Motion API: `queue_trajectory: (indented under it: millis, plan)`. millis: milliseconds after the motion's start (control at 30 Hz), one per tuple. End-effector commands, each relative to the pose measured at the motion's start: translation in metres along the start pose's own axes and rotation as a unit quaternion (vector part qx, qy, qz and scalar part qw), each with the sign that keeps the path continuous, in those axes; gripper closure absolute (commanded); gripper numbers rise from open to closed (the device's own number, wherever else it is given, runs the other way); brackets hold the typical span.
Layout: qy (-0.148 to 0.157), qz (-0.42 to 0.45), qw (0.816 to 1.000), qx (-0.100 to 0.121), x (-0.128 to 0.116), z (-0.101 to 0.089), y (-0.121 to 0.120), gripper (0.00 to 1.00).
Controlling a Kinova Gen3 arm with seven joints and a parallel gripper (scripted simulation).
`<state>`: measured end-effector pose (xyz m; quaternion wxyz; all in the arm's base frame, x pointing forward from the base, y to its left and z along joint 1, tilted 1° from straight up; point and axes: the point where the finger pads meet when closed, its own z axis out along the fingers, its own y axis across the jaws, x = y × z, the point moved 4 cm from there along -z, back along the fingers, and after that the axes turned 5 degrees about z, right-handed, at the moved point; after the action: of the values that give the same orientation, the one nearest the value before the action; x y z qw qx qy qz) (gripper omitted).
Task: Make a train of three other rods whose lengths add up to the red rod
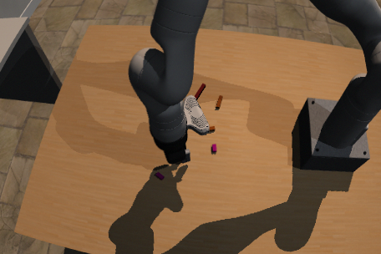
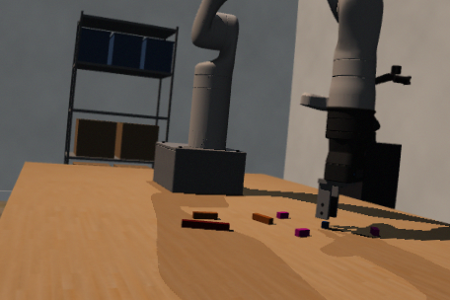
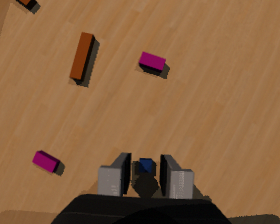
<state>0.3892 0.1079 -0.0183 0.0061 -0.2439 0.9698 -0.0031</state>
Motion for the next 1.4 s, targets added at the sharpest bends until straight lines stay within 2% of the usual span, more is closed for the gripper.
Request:
queue_trajectory:
  millis: [0,1067,1367]
  plan:
    - [-0.001,0.000,1.000,0.000,-0.0006,-0.0006,-0.0001,0.46]
    - [-0.001,0.000,1.000,0.000,-0.0006,-0.0005,-0.0001,0.46]
    - [-0.001,0.000,1.000,0.000,-0.0006,0.0047,-0.0001,0.46]
